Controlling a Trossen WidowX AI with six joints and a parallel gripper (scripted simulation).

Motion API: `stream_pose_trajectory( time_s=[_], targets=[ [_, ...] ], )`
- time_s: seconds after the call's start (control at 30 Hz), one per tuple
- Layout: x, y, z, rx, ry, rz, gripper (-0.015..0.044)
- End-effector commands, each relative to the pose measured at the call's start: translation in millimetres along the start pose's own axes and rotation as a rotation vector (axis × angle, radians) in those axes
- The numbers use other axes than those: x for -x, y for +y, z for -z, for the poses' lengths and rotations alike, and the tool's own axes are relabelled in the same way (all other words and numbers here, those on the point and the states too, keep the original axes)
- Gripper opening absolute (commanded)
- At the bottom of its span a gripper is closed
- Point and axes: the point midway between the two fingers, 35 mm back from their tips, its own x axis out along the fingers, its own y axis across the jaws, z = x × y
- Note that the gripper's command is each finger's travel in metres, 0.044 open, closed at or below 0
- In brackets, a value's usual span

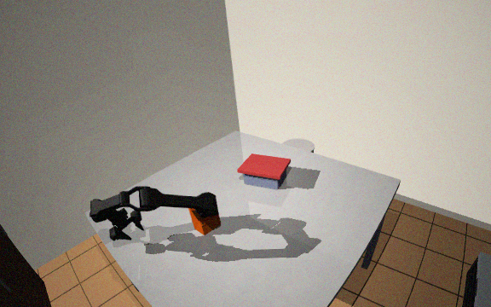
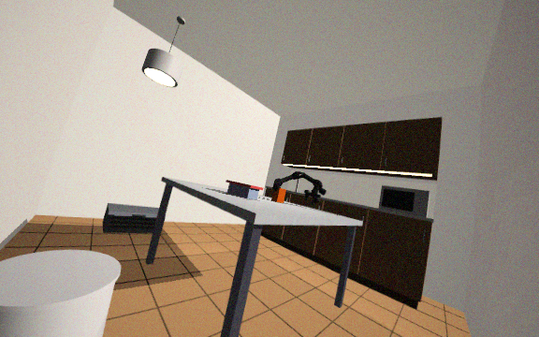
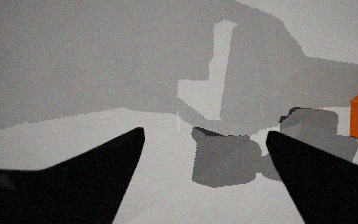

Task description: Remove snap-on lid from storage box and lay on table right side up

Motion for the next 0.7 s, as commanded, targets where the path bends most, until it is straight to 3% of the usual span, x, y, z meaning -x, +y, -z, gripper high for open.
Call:
stream_pose_trajectory(
  time_s=[0.0, 0.2, 0.3, 0.47, 0.67],
  targets=[
    [2.9, -0.8, -0.1, 0.000, -0.002, -0.006, 0.0374],
    [88.1, -37.7, -5.8, -0.005, -0.079, -0.179, 0.0235],
    [123.3, -61.5, -8.8, -0.017, -0.119, -0.256, 0.0235],
    [134.9, -62.0, -11.1, -0.024, -0.137, -0.291, 0.0235],
    [161.6, -119.8, -79.7, -0.181, -0.234, -0.432, 0.0235]
  ],
)
